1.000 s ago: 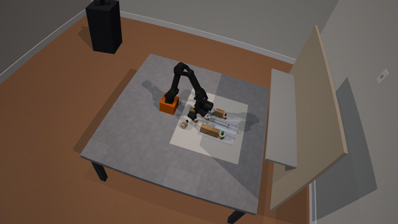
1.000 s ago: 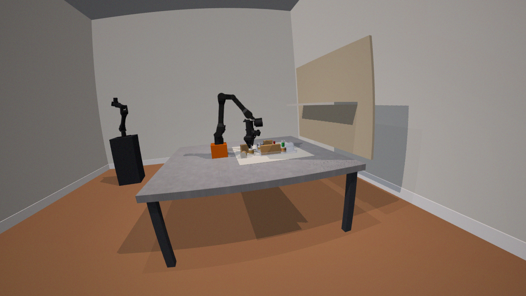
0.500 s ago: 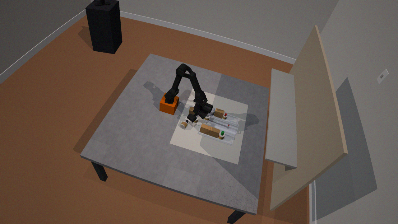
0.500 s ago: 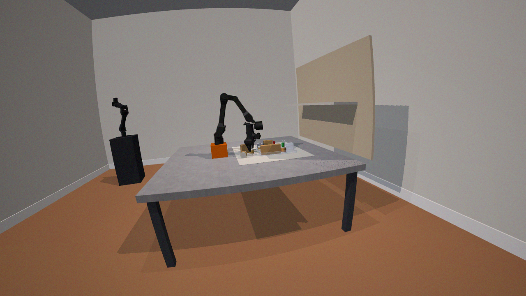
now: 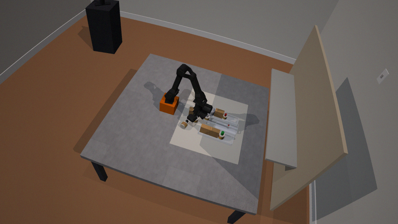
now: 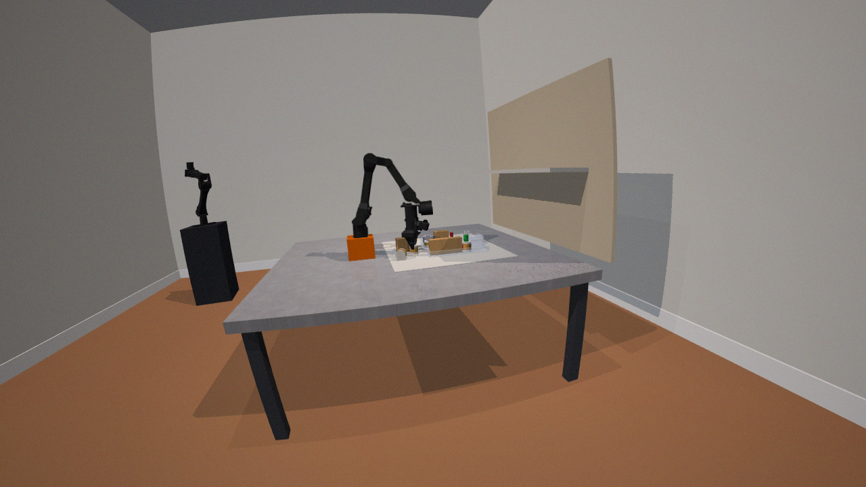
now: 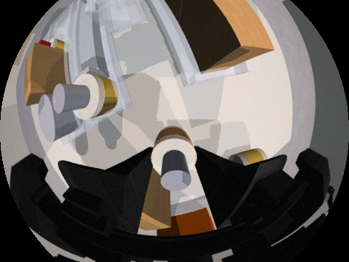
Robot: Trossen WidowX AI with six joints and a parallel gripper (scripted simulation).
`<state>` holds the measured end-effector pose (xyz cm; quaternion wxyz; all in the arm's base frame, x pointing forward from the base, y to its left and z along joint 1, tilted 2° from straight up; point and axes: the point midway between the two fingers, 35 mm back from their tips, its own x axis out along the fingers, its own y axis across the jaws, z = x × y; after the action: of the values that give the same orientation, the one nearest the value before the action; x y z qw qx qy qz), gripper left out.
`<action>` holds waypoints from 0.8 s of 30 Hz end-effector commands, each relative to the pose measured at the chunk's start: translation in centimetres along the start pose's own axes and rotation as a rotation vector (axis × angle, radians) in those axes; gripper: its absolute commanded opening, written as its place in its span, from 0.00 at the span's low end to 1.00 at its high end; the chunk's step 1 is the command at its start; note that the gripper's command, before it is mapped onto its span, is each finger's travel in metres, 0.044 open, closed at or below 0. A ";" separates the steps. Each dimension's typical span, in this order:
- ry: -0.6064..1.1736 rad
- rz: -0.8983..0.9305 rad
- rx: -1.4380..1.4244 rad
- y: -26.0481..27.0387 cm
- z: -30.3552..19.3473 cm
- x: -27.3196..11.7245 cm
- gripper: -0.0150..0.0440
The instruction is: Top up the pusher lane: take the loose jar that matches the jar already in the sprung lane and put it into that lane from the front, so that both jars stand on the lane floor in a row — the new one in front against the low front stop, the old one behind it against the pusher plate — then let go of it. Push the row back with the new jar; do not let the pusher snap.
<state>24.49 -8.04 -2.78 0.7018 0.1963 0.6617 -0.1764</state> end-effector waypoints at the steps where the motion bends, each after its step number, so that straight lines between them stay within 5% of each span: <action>1: -0.001 -0.003 0.004 0.0 0.0 0.0 0.51; 8: -0.003 -0.003 -0.001 -0.1 0.3 -1.5 0.26; 24: -0.002 -0.003 0.004 -0.6 -0.1 -10.6 0.25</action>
<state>23.80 -8.62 6.86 0.7032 0.1972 0.6591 -0.1796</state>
